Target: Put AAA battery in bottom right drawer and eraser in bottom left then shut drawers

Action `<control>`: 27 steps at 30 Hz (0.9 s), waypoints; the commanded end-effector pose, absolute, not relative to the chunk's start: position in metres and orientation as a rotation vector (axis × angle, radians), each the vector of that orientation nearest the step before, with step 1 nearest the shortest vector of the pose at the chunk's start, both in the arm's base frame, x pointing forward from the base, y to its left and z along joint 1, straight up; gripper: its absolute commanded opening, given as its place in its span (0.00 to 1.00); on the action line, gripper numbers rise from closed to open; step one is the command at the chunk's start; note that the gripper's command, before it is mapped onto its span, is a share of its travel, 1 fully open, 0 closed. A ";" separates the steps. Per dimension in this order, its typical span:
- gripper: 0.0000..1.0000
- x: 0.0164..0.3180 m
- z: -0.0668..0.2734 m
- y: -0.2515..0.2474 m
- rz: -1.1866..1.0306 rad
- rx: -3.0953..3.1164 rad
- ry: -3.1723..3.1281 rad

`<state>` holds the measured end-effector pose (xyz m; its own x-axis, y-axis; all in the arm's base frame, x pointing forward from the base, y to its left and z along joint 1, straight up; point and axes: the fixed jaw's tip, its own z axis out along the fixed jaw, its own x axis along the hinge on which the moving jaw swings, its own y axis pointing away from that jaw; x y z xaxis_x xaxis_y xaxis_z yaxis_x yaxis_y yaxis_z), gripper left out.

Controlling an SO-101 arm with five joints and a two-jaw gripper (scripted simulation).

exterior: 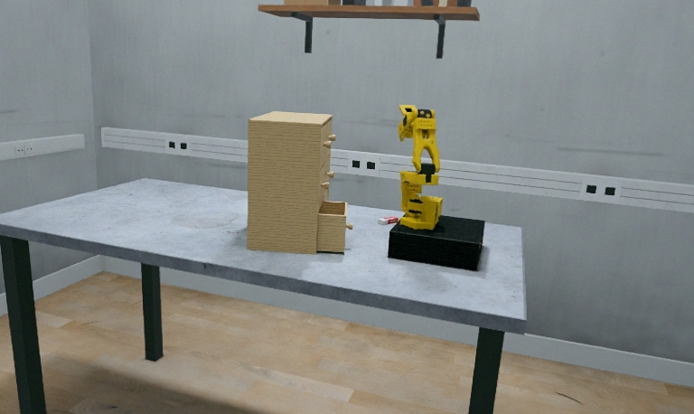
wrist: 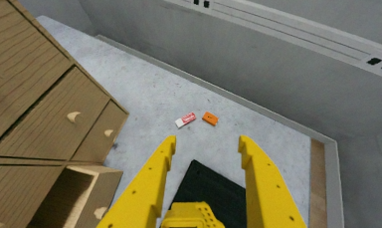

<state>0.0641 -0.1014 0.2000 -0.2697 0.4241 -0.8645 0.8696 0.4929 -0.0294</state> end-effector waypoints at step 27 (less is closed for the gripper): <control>0.27 0.072 0.193 -0.122 -0.737 0.890 2.165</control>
<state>0.0694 -0.1145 0.1938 -0.4582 0.3983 -0.7946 0.8026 0.5695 -0.1773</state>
